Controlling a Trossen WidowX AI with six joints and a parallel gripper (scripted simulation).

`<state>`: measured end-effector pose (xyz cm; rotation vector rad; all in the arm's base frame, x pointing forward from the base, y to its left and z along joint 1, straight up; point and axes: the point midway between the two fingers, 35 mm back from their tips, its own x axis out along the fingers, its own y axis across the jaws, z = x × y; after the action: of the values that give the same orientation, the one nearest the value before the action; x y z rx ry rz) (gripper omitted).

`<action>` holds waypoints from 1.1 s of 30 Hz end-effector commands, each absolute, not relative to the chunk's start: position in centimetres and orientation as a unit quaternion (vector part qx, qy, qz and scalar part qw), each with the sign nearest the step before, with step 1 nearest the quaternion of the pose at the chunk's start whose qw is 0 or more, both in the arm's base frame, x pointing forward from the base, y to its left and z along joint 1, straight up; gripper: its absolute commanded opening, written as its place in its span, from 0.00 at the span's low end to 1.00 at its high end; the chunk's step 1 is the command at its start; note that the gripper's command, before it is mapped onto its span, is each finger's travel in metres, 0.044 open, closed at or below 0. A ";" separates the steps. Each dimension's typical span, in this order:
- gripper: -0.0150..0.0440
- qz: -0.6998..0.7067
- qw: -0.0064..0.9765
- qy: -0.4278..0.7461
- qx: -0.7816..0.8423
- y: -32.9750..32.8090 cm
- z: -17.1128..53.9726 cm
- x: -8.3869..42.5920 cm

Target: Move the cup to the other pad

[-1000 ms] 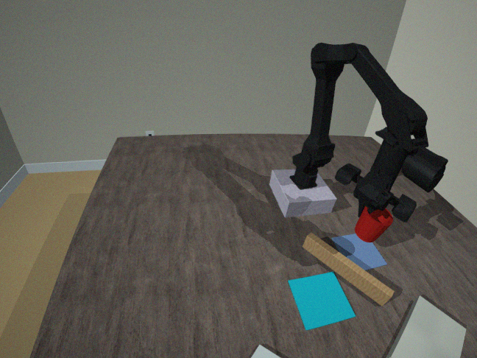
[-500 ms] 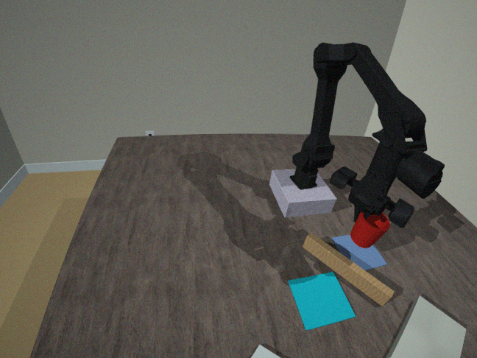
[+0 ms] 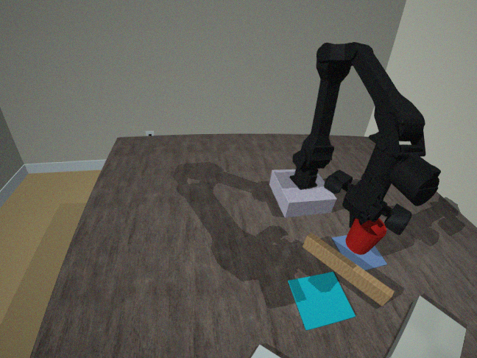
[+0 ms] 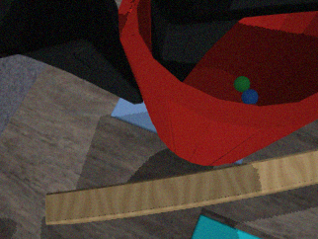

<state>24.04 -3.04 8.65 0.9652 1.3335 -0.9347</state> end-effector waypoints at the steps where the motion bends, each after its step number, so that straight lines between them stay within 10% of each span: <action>1: 0.25 -0.401 0.586 0.570 0.414 -3.8 8.7 24.5; 33: 0.25 -0.402 0.588 0.568 0.412 -10.8 9.2 27.5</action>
<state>27.16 -10.08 9.13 0.9617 1.3223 -0.9356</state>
